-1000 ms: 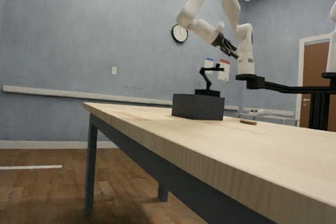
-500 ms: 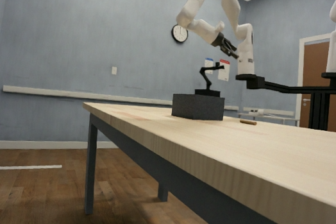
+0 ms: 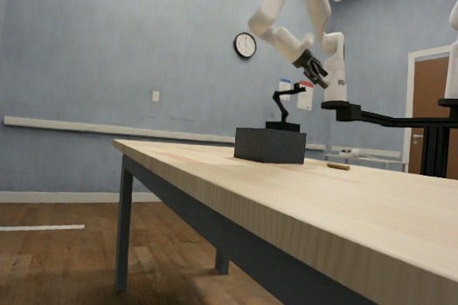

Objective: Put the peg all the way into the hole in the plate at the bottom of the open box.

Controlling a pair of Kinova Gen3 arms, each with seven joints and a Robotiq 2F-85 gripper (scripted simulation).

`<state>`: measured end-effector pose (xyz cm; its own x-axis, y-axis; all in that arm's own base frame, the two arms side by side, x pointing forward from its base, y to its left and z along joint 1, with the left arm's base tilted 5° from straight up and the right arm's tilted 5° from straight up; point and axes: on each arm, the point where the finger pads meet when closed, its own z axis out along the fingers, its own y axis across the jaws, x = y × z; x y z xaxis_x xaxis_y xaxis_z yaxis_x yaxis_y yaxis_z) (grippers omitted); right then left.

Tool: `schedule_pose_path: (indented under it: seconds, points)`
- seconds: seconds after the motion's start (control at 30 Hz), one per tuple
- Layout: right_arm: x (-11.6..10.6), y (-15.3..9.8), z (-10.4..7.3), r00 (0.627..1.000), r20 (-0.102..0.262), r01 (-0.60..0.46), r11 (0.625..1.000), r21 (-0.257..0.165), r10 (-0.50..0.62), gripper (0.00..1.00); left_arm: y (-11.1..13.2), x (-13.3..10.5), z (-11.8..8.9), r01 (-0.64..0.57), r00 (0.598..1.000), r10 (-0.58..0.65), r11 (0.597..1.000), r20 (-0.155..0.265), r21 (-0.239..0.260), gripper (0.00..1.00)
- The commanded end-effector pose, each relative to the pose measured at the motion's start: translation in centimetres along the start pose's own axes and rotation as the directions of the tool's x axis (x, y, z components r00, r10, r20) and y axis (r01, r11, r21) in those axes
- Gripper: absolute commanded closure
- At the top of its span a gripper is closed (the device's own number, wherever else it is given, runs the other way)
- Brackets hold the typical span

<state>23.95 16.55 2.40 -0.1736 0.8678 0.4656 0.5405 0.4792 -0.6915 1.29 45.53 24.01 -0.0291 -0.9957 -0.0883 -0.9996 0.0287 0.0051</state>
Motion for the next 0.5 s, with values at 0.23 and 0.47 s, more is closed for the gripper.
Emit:
schedule_pose_path:
  seconds: [0.23,0.47]
  points:
    - [0.5,10.0,3.9,0.947,0.195,-0.198,0.941,-0.273,0.256,0.002,0.0,0.0,-0.1,0.0,1.0,0.0,1.0,0.002,0.0,0.002]
    - [1.0,14.6,4.9,0.897,0.231,-0.248,0.862,-0.442,0.377,0.002,0.0,0.0,-0.1,0.0,1.0,0.0,1.0,0.002,0.0,0.002]
